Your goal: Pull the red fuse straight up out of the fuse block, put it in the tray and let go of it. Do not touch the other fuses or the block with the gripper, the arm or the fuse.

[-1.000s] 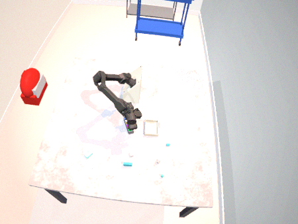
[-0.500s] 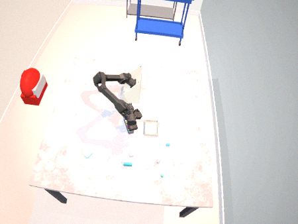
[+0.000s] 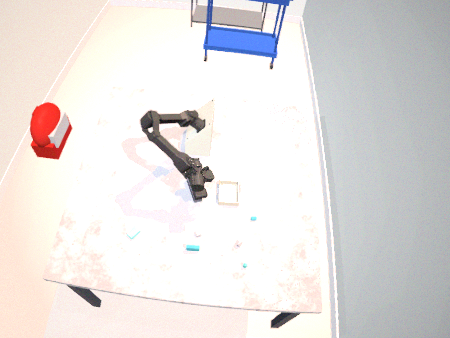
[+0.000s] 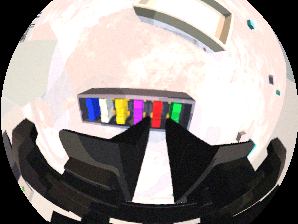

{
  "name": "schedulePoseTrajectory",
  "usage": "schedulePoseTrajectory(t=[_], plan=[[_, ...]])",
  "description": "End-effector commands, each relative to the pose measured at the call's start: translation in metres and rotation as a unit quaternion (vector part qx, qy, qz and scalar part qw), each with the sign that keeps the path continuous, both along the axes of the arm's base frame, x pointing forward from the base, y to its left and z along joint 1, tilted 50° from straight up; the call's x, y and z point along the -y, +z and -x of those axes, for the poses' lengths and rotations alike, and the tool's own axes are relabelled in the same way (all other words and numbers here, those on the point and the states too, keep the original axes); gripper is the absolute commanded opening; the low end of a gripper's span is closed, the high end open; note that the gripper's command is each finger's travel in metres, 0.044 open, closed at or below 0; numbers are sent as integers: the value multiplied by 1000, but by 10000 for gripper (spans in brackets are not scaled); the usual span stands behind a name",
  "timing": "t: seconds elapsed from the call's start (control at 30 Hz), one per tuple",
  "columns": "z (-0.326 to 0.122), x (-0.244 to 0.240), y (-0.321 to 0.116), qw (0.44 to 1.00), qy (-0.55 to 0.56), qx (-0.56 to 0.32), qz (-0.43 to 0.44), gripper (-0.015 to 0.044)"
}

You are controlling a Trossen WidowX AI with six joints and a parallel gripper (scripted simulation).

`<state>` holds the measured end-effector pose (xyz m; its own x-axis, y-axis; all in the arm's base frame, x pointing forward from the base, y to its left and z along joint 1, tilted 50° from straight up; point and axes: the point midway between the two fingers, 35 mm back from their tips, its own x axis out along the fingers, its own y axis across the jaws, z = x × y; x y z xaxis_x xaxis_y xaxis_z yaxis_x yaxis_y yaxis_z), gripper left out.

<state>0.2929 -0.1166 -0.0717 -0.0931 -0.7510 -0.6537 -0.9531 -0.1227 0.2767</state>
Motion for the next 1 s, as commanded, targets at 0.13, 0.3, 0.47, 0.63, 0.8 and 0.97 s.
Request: schedulePoseTrajectory(t=[0.13, 0.3, 0.47, 0.63, 0.8, 0.97], plan=[[2, 6, -5, 1000, 2, -4, 2, 74], [2, 6, -5, 1000, 2, -4, 2, 74], [2, 6, -5, 1000, 2, -4, 2, 74], [2, 7, -6, 1000, 2, -4, 2, 74], [3, 10, -9, 1000, 2, -4, 2, 74], [3, 13, -12, 1000, 2, -4, 2, 74]])
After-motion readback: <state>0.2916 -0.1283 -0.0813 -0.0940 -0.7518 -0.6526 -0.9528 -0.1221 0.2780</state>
